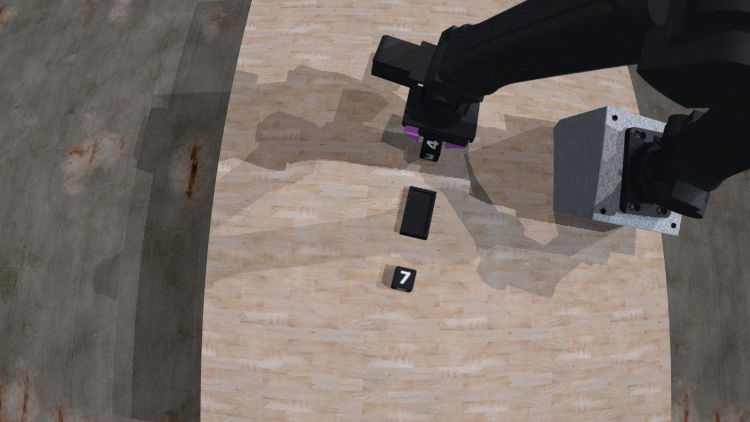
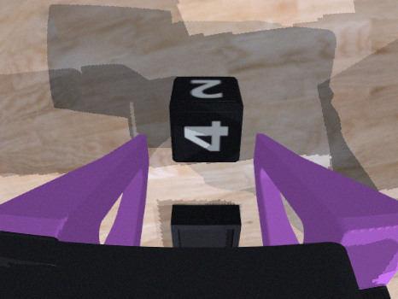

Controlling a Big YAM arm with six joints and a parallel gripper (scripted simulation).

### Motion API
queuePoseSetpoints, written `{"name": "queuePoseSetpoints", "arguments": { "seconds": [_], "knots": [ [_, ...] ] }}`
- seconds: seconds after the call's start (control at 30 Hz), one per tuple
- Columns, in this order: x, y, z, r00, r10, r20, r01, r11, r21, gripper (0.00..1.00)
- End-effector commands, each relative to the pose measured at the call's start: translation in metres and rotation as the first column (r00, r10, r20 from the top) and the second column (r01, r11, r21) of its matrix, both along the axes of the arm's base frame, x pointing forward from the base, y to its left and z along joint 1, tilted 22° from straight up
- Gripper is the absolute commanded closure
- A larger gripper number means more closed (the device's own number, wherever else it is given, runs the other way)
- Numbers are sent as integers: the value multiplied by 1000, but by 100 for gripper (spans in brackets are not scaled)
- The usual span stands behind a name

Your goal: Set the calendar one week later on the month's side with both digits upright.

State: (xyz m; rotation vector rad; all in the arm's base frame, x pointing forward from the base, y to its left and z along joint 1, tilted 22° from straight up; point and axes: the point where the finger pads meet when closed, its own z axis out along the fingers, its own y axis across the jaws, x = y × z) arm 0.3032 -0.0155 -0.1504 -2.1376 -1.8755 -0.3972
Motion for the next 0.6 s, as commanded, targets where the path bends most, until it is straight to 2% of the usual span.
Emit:
{"name": "queuePoseSetpoints", "arguments": {
  "seconds": [0.0,0.57],
  "knots": [
    [-1,4,1,1000,-4,3,4,1000,-1,55],
    [0,3,3,1000,-6,7,6,1000,-2,55]
  ]
}}
